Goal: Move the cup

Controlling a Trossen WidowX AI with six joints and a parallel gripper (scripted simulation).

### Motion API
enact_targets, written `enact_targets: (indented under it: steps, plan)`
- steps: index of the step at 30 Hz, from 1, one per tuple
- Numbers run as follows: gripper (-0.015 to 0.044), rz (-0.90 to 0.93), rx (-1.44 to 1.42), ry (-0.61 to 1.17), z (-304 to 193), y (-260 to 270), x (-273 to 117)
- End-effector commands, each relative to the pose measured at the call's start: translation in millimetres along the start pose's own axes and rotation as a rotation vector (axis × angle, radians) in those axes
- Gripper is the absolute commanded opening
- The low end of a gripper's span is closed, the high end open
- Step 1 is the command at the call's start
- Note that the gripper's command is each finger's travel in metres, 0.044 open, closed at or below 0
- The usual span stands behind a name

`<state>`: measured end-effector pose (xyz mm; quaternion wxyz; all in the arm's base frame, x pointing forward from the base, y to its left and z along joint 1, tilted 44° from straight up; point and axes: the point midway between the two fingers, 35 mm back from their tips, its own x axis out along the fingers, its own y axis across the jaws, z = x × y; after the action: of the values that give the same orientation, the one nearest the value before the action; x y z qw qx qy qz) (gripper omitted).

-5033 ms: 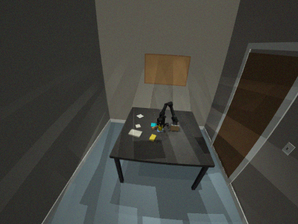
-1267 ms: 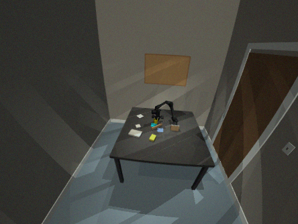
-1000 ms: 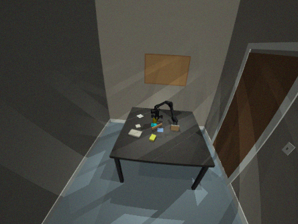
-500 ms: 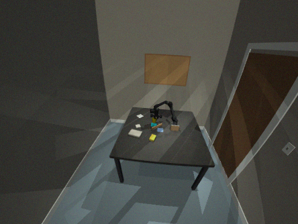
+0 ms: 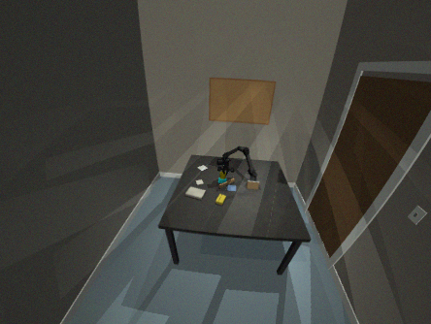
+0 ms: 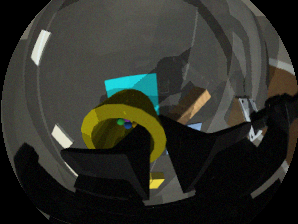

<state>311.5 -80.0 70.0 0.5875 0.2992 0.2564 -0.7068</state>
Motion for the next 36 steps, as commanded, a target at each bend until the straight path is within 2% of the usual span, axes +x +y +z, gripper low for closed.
enact_targets:
  steps: [1,22,36]
  plan:
    - [0.0,0.0,-0.009,-0.007,0,-1,7]
    - [0.0,0.0,-0.008,-0.009,1,-1,36]
    - [0.0,-0.001,0.001,-0.002,1,0,34]
